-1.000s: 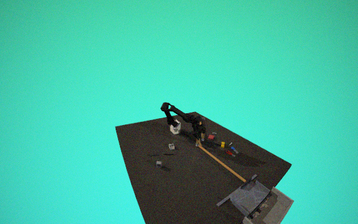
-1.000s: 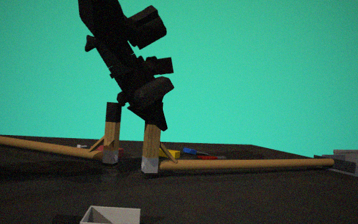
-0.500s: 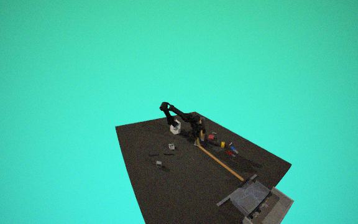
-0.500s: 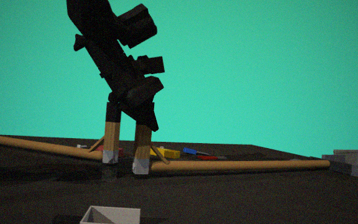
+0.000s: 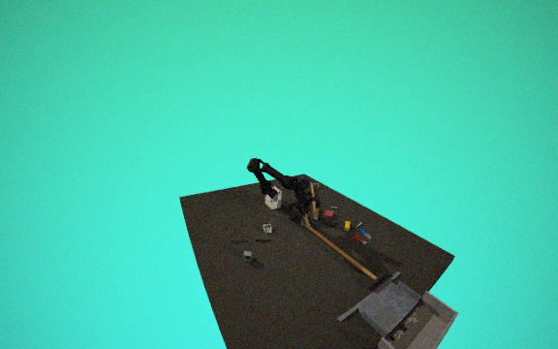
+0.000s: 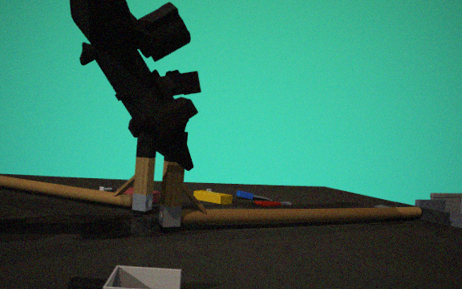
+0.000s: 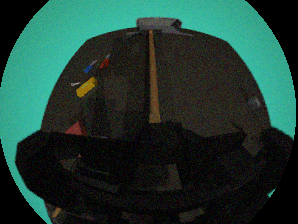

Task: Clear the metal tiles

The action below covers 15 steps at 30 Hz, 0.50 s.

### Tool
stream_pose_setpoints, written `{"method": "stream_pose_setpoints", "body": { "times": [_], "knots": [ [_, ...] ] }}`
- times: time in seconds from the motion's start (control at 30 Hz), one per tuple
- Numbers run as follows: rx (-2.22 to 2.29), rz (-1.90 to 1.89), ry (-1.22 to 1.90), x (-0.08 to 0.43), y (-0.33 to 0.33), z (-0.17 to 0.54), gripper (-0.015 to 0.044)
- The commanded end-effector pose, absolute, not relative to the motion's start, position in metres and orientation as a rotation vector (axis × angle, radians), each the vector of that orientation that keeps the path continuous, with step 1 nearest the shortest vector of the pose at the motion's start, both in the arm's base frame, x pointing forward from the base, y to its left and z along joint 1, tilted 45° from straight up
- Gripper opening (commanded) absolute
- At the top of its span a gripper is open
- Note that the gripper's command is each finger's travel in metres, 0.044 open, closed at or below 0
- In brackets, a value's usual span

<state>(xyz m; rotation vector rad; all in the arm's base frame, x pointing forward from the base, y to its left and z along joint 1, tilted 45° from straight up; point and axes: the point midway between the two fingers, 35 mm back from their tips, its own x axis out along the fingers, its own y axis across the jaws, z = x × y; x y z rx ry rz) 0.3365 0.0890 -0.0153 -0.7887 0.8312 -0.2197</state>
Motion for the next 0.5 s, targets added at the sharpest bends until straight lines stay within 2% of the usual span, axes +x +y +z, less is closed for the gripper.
{"method": "stream_pose_setpoints", "body": {
  "times": [0.0,0.47],
  "knots": [
    [-0.783,-0.220,0.818,0.3308,0.0883,-0.0117,0.0000],
    [-0.782,-0.226,0.817,0.3256,0.0792,-0.0049,0.0000]
  ]
}}
